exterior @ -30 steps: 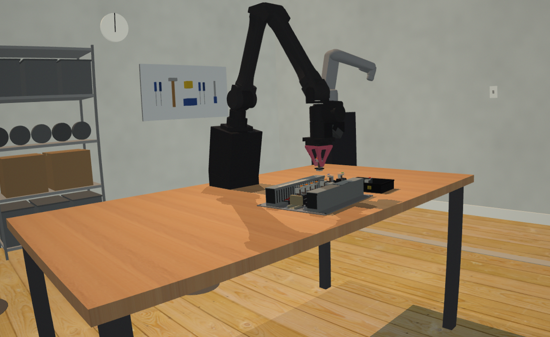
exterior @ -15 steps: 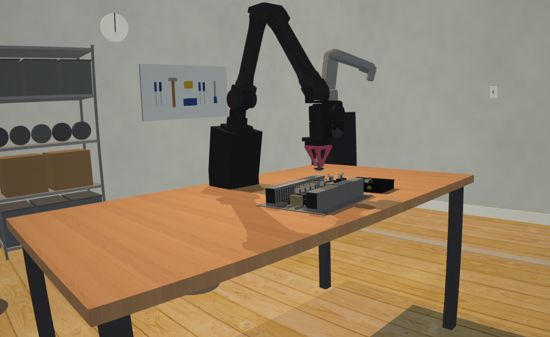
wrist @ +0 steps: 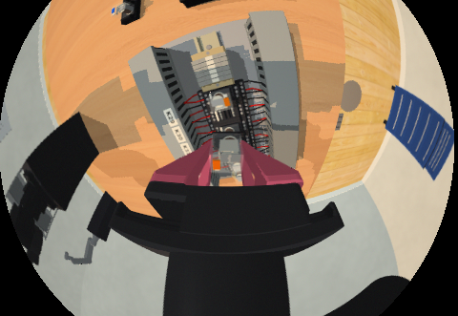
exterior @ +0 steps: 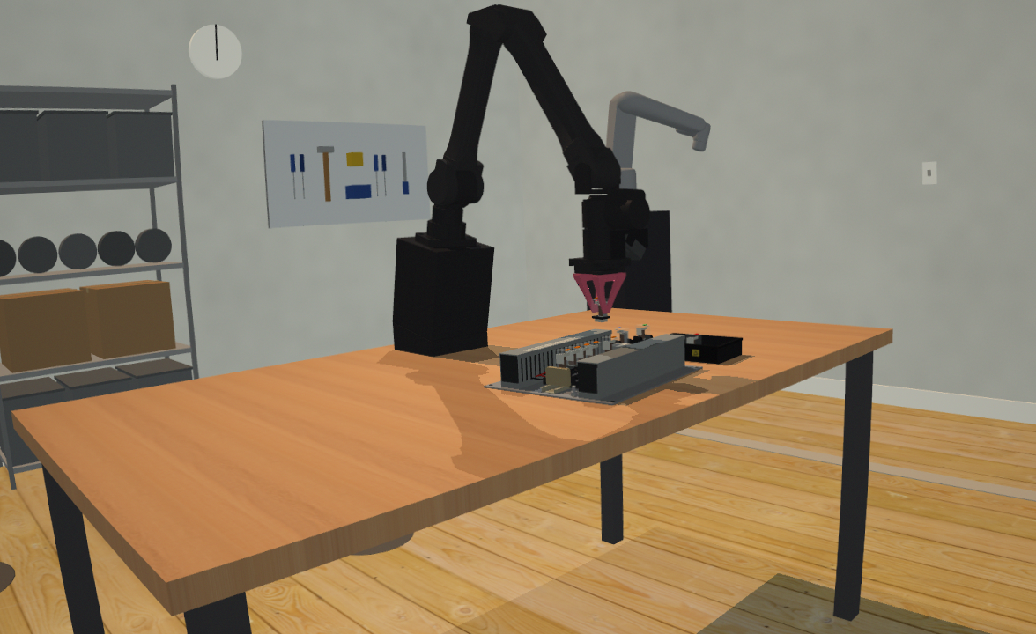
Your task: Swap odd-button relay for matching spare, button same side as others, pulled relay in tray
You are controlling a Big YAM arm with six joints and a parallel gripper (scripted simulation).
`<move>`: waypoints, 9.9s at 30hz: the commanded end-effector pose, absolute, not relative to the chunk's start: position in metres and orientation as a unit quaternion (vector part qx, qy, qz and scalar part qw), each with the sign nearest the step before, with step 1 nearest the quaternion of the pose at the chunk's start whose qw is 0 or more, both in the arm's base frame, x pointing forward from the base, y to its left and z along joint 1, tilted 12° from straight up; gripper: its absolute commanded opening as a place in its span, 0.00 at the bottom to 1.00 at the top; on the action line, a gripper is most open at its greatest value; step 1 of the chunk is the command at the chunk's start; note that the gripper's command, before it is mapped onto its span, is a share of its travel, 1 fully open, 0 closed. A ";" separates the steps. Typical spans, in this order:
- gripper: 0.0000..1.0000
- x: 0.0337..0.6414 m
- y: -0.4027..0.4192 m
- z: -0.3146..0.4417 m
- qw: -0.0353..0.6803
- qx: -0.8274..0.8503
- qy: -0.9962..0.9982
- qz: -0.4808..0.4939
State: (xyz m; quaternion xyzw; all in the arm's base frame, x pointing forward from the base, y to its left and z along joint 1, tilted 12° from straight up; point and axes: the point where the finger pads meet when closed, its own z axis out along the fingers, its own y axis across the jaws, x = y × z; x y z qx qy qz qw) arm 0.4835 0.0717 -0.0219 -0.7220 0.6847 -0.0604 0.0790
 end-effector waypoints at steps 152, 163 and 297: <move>0.00 0.492 0.074 -0.010 0.097 0.358 0.927 0.057; 0.00 0.492 0.074 -0.010 0.095 0.382 0.917 0.059; 0.00 0.499 0.074 -0.031 0.082 0.585 0.803 0.082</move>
